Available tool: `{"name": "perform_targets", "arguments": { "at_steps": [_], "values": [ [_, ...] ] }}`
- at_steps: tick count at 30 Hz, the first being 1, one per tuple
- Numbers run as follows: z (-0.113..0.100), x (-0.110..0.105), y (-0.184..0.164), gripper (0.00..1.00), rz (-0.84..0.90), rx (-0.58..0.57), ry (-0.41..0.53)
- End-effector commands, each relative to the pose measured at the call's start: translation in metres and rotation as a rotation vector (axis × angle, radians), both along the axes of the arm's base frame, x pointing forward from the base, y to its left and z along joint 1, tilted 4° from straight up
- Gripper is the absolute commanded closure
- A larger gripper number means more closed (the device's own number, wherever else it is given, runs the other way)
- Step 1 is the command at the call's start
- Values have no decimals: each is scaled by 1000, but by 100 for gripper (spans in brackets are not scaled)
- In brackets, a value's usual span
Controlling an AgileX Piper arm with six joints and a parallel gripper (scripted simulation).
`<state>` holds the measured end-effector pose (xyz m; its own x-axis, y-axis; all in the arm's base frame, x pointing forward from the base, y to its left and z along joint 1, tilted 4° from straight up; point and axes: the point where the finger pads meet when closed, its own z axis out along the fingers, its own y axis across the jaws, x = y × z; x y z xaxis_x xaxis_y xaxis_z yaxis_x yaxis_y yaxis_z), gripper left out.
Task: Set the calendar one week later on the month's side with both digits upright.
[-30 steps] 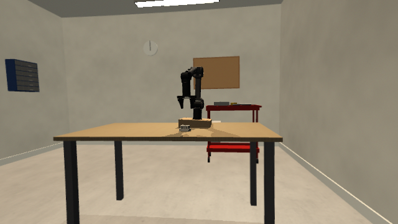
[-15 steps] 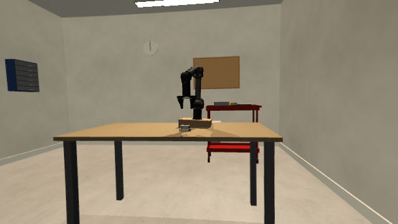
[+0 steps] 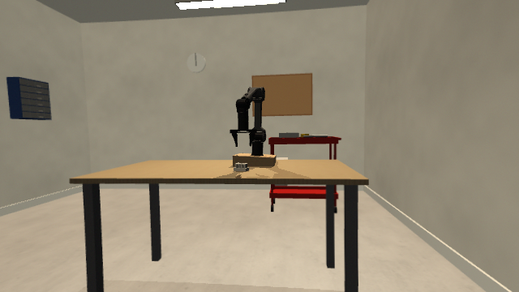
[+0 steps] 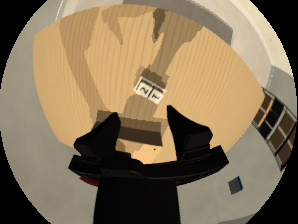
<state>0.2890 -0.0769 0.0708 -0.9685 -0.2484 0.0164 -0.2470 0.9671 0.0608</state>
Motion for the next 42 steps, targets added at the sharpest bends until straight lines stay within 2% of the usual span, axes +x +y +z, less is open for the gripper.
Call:
{"name": "perform_targets", "arguments": {
  "at_steps": [1,2,4,11,16,23,24,42],
  "values": [
    [-7,0,0,0,144,12,-8],
    [-10,0,1,0,223,14,-13],
    [-10,0,1,0,223,14,-13],
    [-27,-1,2,0,690,28,-40],
    [-33,-1,3,0,858,33,-49],
    [-33,-1,3,0,888,33,-51],
    [-33,-1,3,41,888,33,-51],
    [-33,-1,3,41,888,33,-51]
  ]
}}
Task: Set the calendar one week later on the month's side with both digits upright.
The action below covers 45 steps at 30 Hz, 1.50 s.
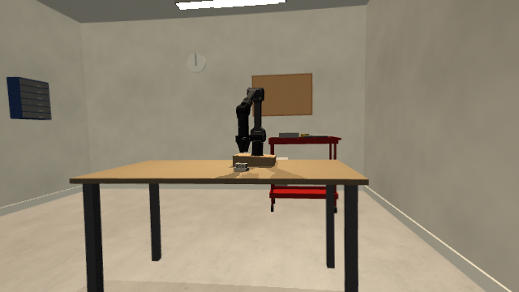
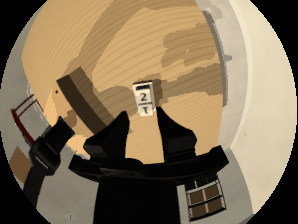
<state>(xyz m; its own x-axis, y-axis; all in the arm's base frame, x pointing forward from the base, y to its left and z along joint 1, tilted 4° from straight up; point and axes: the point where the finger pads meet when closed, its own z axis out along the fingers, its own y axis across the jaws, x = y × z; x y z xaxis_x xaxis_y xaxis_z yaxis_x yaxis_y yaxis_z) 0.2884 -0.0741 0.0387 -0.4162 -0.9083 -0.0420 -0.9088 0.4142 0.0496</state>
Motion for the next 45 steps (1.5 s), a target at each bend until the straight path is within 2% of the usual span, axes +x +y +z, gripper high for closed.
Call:
{"name": "perform_targets", "arguments": {
  "at_steps": [1,31,45],
  "values": [
    [-1,-1,0,41,-1,2,3],
    [-6,-1,0,41,-1,2,3],
    [-25,-2,1,41,0,3,4]
  ]
}}
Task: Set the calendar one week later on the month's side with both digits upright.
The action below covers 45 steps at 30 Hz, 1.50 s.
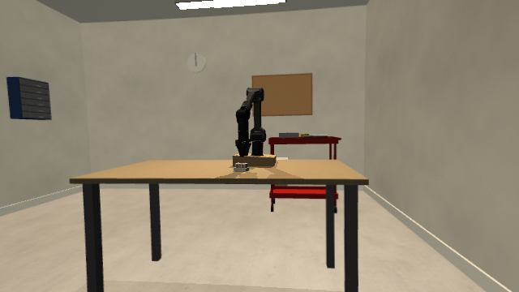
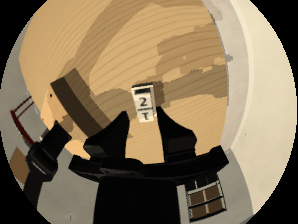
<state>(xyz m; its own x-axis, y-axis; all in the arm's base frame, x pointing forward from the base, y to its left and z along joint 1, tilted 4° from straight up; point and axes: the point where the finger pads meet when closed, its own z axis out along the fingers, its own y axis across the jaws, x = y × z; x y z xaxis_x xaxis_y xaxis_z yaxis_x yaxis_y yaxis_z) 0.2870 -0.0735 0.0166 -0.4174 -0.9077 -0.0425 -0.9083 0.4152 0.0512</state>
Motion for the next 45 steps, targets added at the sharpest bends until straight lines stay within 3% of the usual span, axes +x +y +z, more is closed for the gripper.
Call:
{"name": "perform_targets", "arguments": {
  "at_steps": [1,17,45],
  "values": [
    [-3,-1,1,41,1,2,3],
    [-25,-1,1,41,1,1,3],
    [-32,-1,1,41,1,1,2]
  ]
}}
